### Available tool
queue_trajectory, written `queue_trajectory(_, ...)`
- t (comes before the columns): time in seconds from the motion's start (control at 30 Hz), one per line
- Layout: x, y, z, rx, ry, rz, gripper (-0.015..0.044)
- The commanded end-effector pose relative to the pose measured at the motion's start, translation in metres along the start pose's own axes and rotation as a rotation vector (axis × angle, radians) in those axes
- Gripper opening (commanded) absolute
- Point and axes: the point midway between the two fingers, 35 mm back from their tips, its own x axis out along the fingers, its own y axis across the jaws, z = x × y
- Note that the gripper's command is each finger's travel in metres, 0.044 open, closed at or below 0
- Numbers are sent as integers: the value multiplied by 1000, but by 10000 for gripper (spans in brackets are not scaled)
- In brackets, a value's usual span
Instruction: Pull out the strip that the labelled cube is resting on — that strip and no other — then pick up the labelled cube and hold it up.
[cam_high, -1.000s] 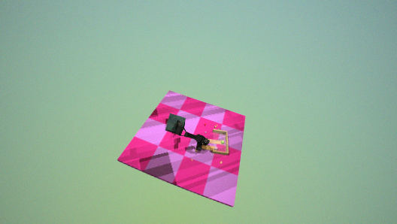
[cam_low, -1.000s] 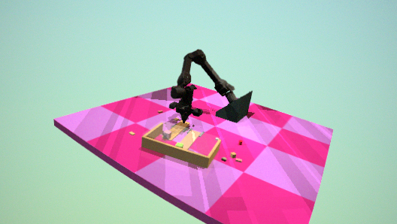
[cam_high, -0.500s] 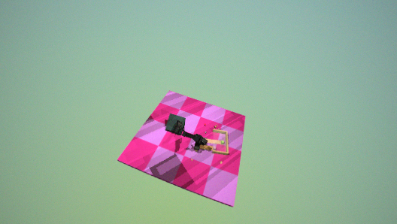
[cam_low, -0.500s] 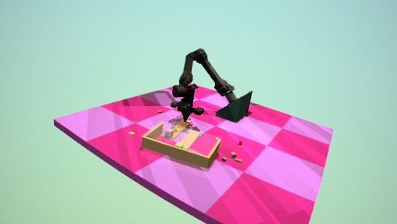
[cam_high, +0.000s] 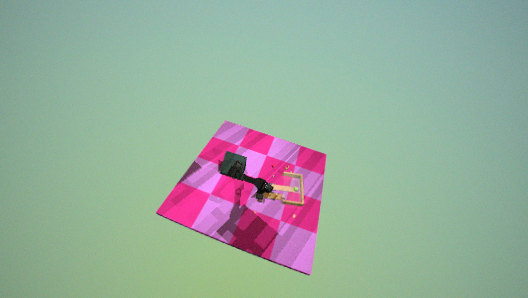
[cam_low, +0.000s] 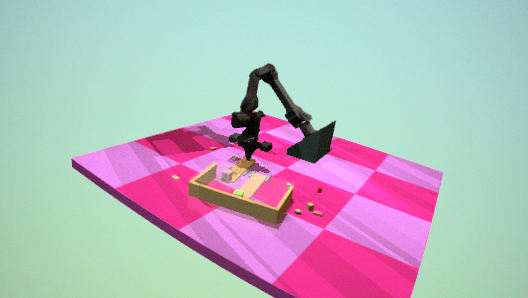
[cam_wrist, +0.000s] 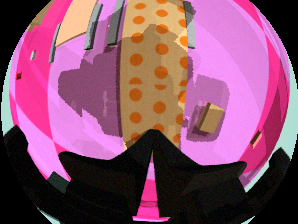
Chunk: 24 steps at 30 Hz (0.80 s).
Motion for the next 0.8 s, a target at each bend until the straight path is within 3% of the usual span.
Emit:
queue_trajectory(0.0,6,2,-15,-9,30,6,0)
queue_trajectory(0.77,5,1,-47,-10,31,6,0)
